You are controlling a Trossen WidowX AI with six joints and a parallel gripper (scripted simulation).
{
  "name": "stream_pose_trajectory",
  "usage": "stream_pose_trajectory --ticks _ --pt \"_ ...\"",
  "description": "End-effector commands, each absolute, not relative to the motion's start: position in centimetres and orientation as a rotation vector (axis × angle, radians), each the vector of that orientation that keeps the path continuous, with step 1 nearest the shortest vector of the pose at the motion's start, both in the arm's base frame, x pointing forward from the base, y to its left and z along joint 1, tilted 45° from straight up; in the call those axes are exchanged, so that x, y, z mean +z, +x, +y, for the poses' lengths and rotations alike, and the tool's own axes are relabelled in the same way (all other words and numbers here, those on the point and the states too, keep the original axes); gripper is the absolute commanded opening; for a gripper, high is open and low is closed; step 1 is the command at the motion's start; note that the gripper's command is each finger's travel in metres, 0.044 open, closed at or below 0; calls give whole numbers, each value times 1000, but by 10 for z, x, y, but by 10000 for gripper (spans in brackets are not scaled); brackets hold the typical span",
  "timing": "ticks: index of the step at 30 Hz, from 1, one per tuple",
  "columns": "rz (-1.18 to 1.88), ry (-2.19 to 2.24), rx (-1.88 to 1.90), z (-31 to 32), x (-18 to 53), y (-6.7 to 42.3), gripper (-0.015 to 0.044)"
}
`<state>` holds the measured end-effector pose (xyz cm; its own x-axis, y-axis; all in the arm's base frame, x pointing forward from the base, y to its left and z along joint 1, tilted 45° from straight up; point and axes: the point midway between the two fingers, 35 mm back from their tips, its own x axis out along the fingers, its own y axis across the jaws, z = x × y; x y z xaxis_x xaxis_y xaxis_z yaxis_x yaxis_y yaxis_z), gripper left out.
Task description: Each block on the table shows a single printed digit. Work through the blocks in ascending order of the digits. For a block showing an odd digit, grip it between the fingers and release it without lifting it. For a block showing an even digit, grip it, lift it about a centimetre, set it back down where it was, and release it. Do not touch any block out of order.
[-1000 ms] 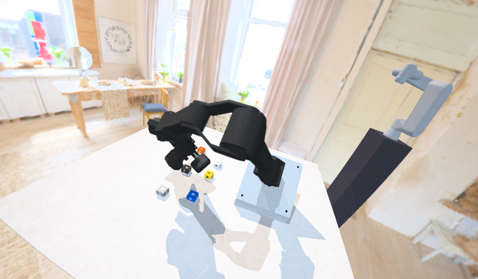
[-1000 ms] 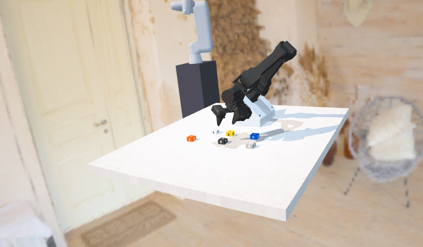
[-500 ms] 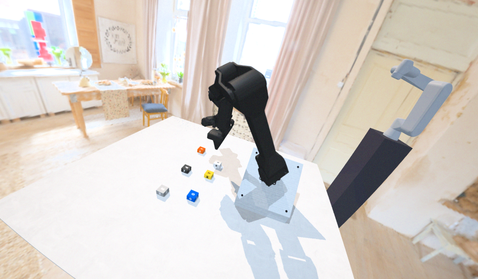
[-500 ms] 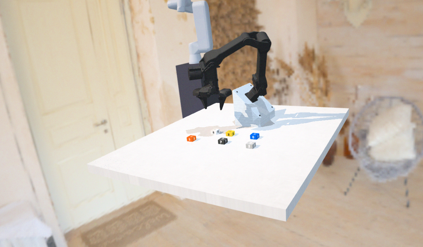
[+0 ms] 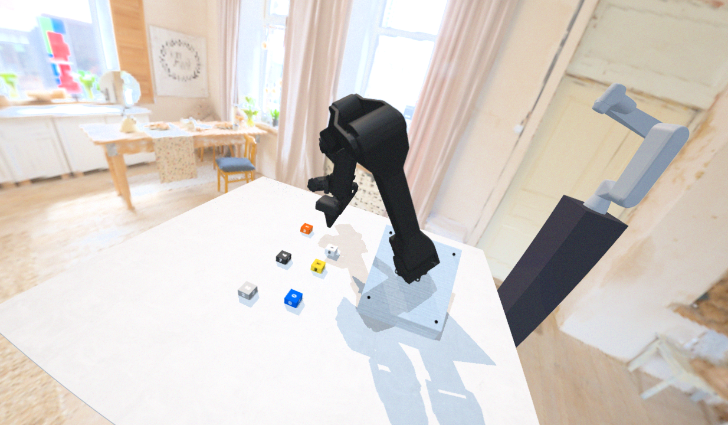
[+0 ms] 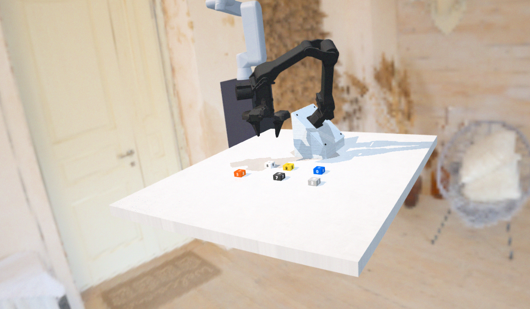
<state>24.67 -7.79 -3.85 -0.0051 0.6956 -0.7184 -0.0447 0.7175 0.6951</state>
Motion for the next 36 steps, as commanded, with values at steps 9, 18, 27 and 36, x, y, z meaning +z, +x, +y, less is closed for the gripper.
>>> stream_pose_trajectory --ticks 9,18,27,36 --pt "1476 578 633 -56 -16 246 400" --pt "1476 581 637 -24 13 239 400" --pt "1476 581 637 -24 13 239 400" --pt "1478 577 629 -9 29 247 400"
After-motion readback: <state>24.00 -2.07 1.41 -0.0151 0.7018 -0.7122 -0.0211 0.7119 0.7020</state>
